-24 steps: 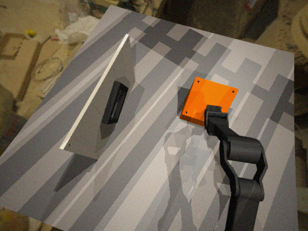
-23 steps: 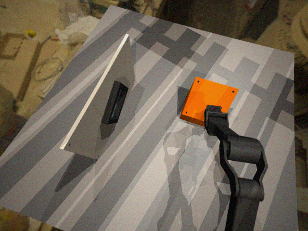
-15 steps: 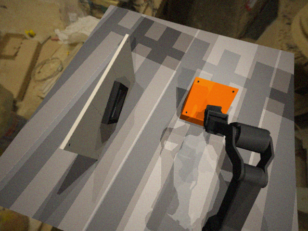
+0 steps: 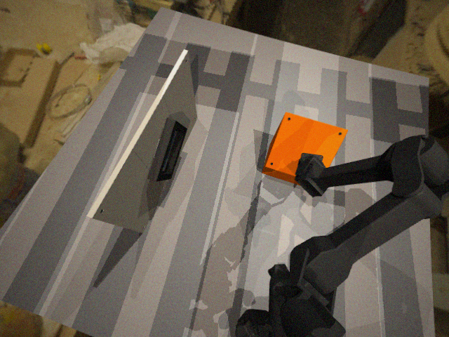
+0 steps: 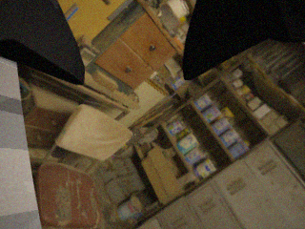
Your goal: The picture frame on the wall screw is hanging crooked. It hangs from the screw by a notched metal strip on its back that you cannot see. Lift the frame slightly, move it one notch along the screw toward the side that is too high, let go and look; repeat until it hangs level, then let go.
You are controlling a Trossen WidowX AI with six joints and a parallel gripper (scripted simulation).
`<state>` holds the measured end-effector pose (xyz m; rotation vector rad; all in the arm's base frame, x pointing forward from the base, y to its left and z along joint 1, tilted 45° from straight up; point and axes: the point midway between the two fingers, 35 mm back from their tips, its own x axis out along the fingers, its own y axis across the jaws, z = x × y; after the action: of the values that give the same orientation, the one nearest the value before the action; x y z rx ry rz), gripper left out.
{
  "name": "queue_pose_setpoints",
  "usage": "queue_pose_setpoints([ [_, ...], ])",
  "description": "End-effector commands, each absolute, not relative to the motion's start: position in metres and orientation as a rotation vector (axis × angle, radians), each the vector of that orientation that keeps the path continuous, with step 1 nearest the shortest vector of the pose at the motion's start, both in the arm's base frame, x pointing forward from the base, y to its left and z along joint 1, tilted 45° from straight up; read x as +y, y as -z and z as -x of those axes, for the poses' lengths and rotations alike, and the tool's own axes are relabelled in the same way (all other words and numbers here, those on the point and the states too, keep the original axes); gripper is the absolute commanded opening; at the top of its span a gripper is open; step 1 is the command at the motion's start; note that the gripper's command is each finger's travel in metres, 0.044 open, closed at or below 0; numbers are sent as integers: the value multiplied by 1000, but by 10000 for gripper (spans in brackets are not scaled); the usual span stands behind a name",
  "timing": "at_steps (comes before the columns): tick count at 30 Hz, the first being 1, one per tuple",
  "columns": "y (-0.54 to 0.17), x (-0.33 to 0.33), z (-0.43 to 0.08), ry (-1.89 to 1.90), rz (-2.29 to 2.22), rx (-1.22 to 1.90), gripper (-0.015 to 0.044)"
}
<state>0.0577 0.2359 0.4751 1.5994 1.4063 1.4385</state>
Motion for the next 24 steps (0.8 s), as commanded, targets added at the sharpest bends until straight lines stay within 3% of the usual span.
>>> queue_pose_setpoints([
  [1,-444,209,-102,-1217,-1764,1147,260],
  [13,-323,89,-195,-496,-1999,390,260],
  [24,-211,-32,-205,116,-1954,-177,260],
])
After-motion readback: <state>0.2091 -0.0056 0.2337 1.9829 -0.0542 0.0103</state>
